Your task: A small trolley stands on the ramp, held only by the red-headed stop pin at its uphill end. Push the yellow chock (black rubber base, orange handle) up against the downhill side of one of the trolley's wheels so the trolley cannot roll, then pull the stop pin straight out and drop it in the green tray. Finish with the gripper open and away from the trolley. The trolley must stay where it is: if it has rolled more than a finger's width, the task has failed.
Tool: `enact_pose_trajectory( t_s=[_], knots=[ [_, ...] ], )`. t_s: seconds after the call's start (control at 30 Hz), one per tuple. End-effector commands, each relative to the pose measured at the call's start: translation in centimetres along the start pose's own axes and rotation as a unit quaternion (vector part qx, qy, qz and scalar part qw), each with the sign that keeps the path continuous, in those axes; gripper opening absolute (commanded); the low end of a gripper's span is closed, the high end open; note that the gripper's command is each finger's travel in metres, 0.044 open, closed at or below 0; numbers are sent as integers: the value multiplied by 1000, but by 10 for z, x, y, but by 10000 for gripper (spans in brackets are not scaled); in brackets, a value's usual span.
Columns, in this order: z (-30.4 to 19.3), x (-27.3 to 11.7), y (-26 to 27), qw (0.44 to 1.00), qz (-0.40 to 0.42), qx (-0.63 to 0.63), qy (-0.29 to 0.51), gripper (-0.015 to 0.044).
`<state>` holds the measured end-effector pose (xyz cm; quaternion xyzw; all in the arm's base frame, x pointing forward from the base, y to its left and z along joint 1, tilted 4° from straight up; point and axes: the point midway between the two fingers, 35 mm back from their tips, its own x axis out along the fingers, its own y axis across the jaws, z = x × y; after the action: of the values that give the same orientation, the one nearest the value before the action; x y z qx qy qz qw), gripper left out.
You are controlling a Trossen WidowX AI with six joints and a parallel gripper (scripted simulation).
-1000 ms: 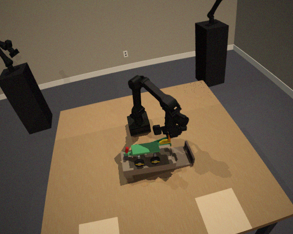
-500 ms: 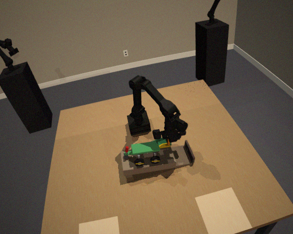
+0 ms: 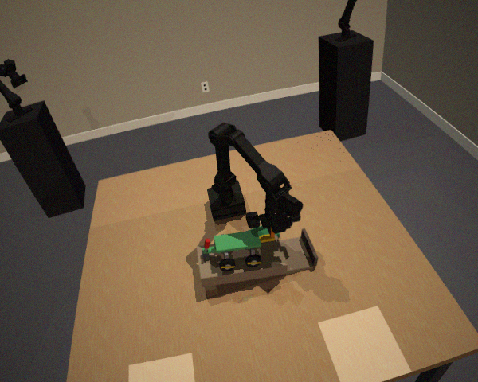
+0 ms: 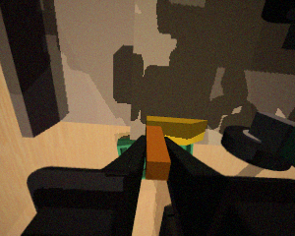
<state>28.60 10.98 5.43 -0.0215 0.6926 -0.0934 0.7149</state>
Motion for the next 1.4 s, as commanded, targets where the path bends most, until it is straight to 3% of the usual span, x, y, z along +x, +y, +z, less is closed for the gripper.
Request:
enact_pose_trajectory(
  t_s=[0.0, 0.97, 1.2, 1.37],
  knots=[
    [0, 0, -5, 1000, -3, -1, -1, 0],
    [2, -2, -22, 1000, 0, 0, -1, 0],
    [2, -2, -22, 1000, 0, 0, -1, 184],
    [2, -14, -21, 1000, -2, -1, -1, 190]
  ],
)
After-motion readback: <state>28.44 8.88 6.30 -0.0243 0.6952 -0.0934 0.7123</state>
